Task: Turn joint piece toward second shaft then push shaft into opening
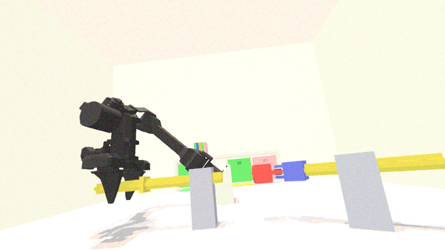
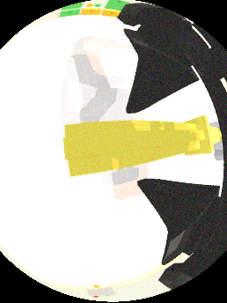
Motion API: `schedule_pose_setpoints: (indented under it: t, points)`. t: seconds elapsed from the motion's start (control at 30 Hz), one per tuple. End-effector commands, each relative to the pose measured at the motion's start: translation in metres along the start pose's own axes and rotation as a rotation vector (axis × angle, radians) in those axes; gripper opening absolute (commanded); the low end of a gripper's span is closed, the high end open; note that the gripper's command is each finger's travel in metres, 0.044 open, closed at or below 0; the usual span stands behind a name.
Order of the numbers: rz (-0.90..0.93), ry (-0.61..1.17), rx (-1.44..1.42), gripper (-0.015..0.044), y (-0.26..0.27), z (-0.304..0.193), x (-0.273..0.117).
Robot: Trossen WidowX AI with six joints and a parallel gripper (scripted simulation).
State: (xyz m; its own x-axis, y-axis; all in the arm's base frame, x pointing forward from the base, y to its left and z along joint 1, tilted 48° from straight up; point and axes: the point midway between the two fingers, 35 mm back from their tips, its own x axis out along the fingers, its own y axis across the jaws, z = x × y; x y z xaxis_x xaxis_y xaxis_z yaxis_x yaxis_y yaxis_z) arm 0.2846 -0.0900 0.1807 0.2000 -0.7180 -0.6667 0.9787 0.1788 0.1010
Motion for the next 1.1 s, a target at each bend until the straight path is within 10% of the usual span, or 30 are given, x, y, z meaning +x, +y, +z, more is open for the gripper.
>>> schedule_pose_setpoints:
  t: [0.0, 0.17, 1.07]
  points:
    - [0.003, 0.004, -0.003, 0.023, 0.0004, -0.0004, 0.0]
    - [0.003, 0.004, -0.003, 0.0102, 0.0004, -0.0004, 0.0]
    - [0.001, 0.0, 0.0, 0.0067, 0.0003, 0.0, 0.0002]
